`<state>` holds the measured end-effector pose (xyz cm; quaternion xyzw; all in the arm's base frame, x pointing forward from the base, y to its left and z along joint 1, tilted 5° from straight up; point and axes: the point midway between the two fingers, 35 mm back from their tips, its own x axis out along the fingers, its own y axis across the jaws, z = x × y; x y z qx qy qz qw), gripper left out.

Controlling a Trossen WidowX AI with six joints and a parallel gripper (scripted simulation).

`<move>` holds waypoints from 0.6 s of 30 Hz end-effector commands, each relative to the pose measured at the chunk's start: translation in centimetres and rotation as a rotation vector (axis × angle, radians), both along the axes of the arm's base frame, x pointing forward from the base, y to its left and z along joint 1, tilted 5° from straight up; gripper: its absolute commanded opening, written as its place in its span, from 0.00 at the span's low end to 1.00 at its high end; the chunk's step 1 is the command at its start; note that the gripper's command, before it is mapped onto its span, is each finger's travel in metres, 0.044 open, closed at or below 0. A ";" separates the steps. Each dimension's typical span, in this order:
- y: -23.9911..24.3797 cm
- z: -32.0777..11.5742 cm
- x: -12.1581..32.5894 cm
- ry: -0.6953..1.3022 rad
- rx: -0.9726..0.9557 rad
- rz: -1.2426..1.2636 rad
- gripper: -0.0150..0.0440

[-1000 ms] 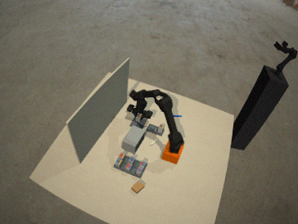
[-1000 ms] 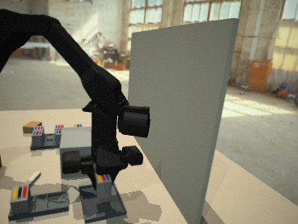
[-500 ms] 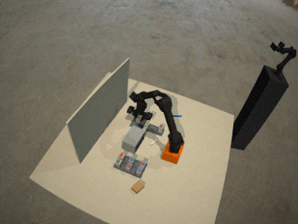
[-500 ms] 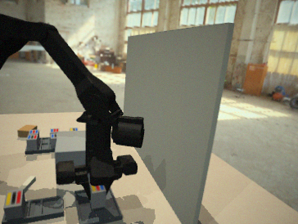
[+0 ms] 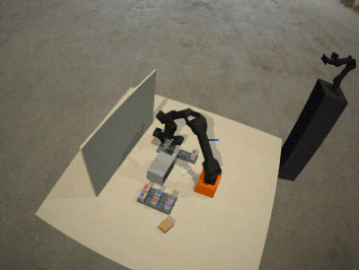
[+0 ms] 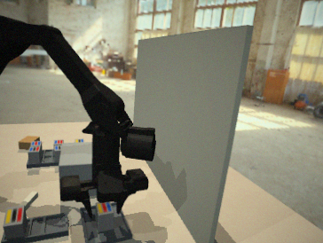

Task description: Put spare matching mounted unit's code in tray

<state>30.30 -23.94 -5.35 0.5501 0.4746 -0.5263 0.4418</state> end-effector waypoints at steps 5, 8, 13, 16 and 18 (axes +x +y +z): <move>-0.2 1.1 0.1 0.000 0.000 0.000 1.00; -0.6 6.2 0.4 -0.002 0.002 -0.002 1.00; -0.6 10.8 0.0 -0.004 0.003 -0.004 1.00; -0.6 10.8 0.0 -0.004 0.003 -0.004 1.00; -0.6 10.8 0.0 -0.004 0.003 -0.004 1.00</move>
